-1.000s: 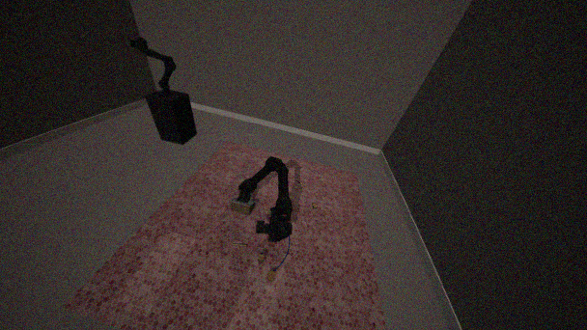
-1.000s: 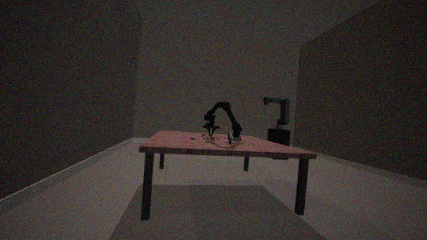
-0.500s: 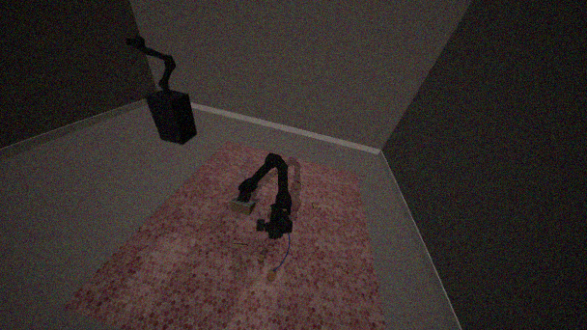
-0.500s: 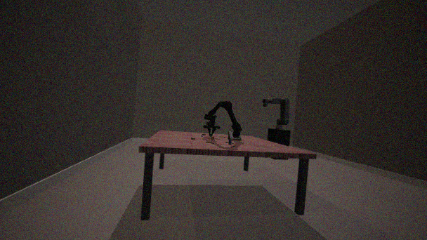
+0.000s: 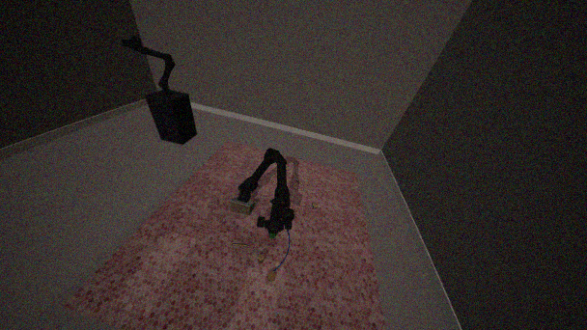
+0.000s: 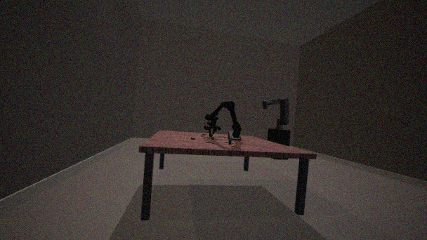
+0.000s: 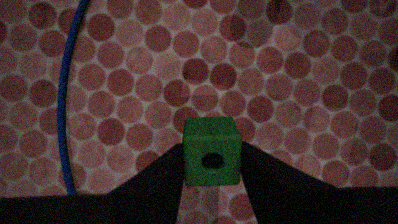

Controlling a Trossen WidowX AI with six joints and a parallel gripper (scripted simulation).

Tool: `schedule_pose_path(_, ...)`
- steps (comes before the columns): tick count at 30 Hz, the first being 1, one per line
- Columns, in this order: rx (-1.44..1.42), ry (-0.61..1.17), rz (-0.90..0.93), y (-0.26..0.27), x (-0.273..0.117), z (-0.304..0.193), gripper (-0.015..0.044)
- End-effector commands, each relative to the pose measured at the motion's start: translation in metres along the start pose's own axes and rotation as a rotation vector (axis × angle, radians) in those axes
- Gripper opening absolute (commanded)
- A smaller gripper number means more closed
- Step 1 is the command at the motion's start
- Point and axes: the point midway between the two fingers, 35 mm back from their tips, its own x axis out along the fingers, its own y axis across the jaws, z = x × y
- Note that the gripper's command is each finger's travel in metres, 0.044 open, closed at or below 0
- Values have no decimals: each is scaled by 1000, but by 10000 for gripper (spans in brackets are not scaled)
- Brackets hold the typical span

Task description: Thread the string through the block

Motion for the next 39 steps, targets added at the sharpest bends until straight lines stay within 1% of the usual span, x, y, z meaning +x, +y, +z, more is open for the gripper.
schedule_pose_path(1,0,-63,-1,0,0,-4,0)
schedule_pose_path(6,3,-152,6,0,0,-10,0)
schedule_pose_path(9,2,-177,3,0,1,-12,0)
schedule_pose_path(17,5,-334,6,0,2,-22,0)
schedule_pose_path(21,6,-368,4,0,3,-24,0)
schedule_pose_path(36,9,-582,-3,0,7,-36,0)
schedule_pose_path(37,8,-551,-7,1,6,-32,26)
schedule_pose_path(39,8,-551,-7,1,6,-32,79)
